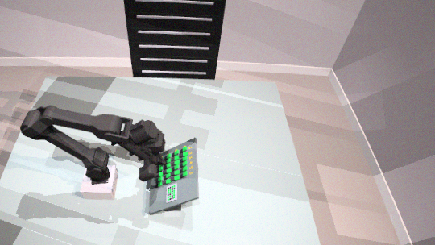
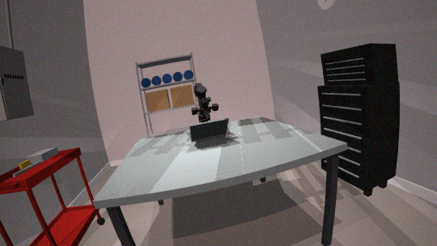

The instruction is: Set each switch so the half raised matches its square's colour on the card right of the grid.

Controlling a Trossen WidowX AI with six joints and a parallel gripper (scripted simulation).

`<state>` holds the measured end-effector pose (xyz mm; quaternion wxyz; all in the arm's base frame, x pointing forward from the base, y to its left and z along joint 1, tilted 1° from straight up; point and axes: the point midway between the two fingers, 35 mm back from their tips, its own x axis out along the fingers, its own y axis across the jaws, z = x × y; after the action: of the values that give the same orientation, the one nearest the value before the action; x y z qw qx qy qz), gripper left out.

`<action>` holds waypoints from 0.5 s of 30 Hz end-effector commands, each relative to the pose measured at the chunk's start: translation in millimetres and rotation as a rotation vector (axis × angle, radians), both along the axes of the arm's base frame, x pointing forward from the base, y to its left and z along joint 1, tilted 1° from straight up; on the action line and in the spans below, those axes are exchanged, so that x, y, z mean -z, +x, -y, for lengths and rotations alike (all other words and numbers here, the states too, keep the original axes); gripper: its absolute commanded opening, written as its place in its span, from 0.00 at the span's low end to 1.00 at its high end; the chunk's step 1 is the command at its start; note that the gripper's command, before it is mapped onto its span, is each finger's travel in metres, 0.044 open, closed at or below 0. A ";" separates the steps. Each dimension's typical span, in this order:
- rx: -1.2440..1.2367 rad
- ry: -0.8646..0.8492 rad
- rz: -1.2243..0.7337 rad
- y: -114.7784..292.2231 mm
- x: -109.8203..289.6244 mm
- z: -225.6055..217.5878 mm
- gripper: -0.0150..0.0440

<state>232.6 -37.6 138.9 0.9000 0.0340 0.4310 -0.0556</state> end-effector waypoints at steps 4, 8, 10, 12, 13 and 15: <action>0.007 0.001 -0.013 -8.2 12.0 -44.7 0.25; 0.006 0.000 0.006 -14.9 15.7 -68.4 0.25; 0.004 0.001 0.021 -18.7 16.8 -78.5 0.25; 0.003 0.002 0.027 -20.1 17.2 -82.0 0.25; 0.003 0.002 0.027 -20.1 17.2 -82.0 0.25; 0.003 0.002 0.021 -14.5 22.7 -81.8 0.25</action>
<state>215.6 42.7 122.3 0.9040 0.0331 0.4234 -0.0494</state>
